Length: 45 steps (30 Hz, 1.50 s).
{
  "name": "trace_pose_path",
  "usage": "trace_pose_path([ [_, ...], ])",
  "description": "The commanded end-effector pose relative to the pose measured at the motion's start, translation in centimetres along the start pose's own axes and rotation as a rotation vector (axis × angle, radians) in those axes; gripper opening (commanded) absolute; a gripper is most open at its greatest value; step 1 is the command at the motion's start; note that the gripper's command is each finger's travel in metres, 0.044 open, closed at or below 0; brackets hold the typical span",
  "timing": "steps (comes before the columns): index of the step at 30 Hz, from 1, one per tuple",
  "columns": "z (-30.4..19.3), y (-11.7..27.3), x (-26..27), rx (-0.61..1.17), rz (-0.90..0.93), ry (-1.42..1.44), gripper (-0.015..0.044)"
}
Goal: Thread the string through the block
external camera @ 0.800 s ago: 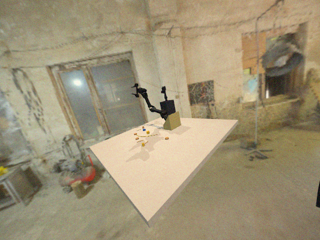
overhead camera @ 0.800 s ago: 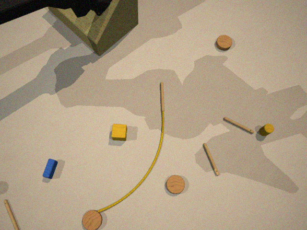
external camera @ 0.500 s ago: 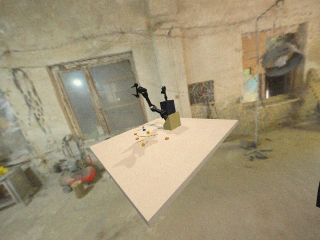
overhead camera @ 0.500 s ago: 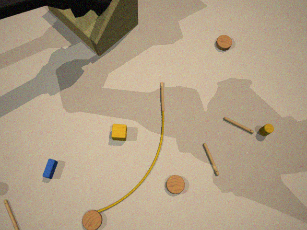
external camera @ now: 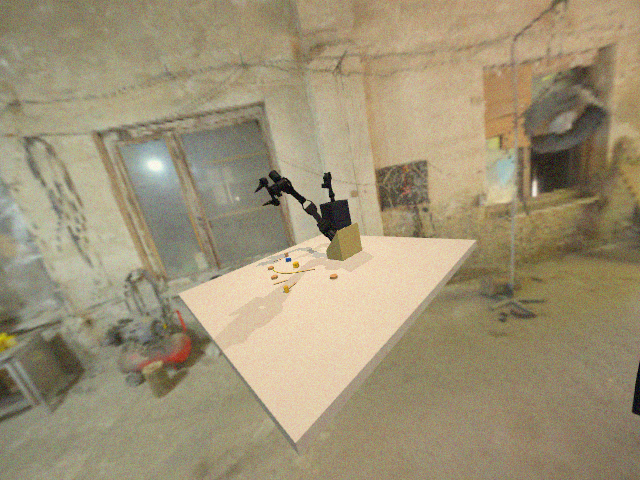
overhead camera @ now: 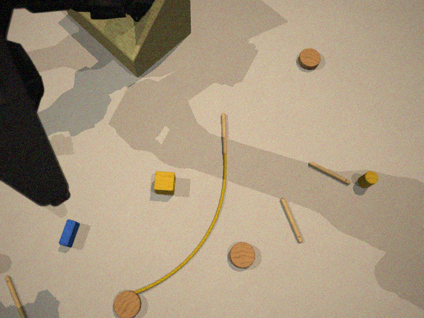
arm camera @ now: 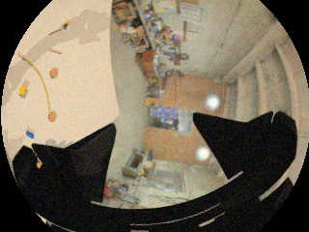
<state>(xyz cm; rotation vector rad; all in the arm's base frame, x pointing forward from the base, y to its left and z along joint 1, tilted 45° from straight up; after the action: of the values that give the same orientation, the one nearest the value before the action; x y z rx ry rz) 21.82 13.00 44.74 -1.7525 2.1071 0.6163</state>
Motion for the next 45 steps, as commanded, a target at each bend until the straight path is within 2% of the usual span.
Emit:
trace_pose_path([
  [1, 2.7, -3.4, 2.4, -0.022, 0.132, -0.044, 0.0440],
  [8, 7.5, -9.0, 9.8, -0.040, 0.434, -0.194, 0.0440],
  [13, 10.7, -11.2, 16.9, -0.033, 0.695, -0.300, 0.0440],
  [18, 13.5, -11.3, 24.4, 0.006, 0.976, -0.423, 0.0440],
  [23, 15.7, -9.6, 30.6, 0.069, 1.231, -0.536, 0.0440],
  [36, 15.7, -9.6, 30.8, 0.072, 1.237, -0.535, 0.0440],
  [43, 15.7, -9.6, 30.8, 0.072, 1.237, -0.535, 0.0256],
  [45, 15.7, -9.6, 30.8, 0.072, 1.237, -0.535, 0.0243],
])
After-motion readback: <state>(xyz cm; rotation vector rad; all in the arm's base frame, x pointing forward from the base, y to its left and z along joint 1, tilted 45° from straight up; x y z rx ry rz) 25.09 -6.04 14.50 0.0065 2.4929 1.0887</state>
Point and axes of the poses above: the point midway between the two fingers, 35 mm back from their tips, its own y axis back along the fingers, its own x axis across the jaws, z = x × y, the point moved 5 cm from there along y, back along the fingers, and after that the axes turned 7 degrees about y, right-handed, at the moved point
